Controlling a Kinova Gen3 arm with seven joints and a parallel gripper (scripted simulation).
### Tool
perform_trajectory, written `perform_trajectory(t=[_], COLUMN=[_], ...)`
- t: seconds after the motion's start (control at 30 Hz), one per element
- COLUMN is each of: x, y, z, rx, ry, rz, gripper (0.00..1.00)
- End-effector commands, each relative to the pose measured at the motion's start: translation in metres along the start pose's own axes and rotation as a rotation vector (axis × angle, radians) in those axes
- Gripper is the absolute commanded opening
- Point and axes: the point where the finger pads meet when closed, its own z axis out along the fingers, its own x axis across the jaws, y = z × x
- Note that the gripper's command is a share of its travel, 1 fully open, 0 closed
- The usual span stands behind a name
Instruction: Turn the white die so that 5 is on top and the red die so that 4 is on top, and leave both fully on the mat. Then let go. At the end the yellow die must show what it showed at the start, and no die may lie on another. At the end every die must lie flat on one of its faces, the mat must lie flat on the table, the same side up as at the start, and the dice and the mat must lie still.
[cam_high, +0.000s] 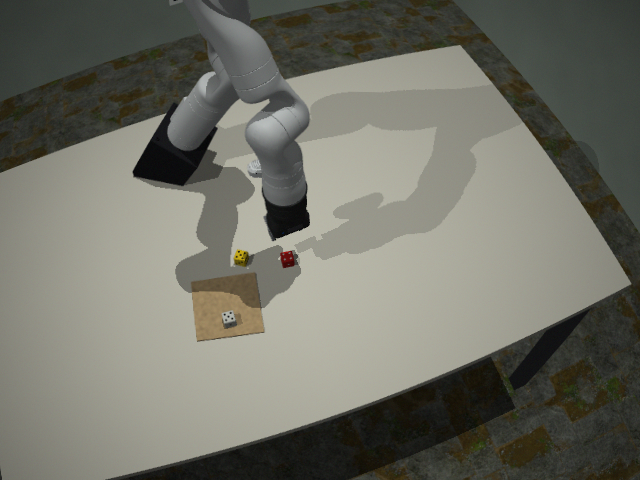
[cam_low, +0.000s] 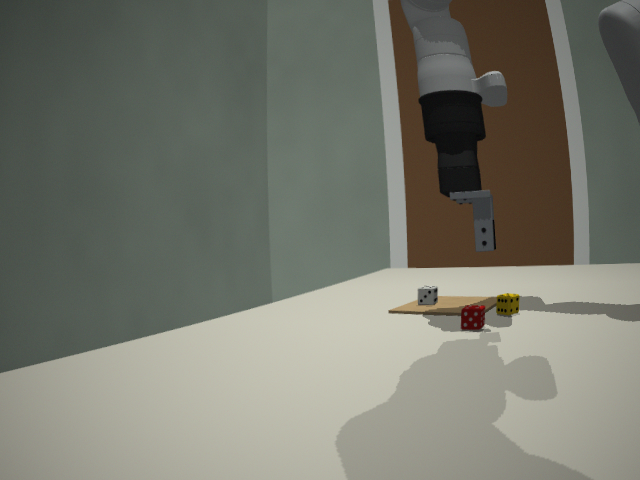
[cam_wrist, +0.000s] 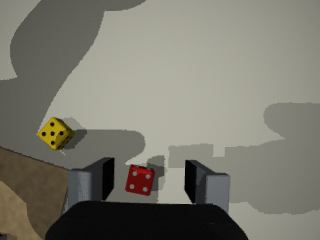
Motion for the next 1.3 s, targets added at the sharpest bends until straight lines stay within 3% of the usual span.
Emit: perform_trajectory(t=[0.0, 0.2, 0.4, 0.43, 1.27], x=[0.0, -0.005, -0.006, -0.006, -0.006], y=[0.005, 0.013, 0.015, 0.015, 0.015], z=[0.001, 0.003, 0.003, 0.003, 0.003], rx=[-0.013, -0.037, -0.042, -0.042, -0.042], ry=[-0.018, -0.029, -0.031, -0.031, -0.031], rz=[0.06, 0.249, 0.284, 0.284, 0.284], gripper=[1.0, 1.0, 1.0, 0.79, 0.79])
